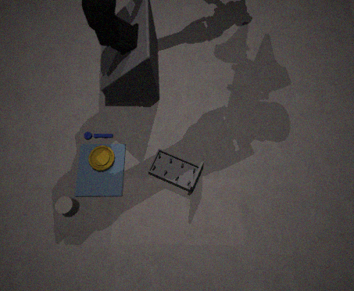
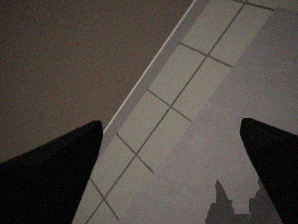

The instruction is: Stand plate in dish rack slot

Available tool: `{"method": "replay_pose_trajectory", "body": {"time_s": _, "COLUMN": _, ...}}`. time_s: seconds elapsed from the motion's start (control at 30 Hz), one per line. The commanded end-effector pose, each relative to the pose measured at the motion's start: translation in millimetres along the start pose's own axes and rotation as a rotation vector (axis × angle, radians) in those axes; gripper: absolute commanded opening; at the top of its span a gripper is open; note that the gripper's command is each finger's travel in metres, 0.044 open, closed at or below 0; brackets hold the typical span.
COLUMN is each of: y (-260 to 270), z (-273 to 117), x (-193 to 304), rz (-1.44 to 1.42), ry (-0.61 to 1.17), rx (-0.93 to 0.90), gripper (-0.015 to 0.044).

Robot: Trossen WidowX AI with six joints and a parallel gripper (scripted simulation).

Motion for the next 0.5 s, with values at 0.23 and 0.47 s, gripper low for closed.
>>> {"method": "replay_pose_trajectory", "body": {"time_s": 0.23, "y": -112.9, "z": -125.0, "x": 8.2, "rz": 0.192, "ry": -0.204, "rx": 0.263, "gripper": 0.04}}
{"method": "replay_pose_trajectory", "body": {"time_s": 0.47, "y": -175.1, "z": -203.8, "x": 44.7, "rz": 0.339, "ry": -0.3, "rx": 0.429, "gripper": 0.04}}
Point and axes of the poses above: the point midway between the two fingers, 35 mm back from their tips, its own z axis out along the fingers, its own y axis across the jaws, x = y × z, the point moved 3 cm from there along -z, back along the fingers, and after that the axes turned 10 degrees about -z, right-handed, at the moved point
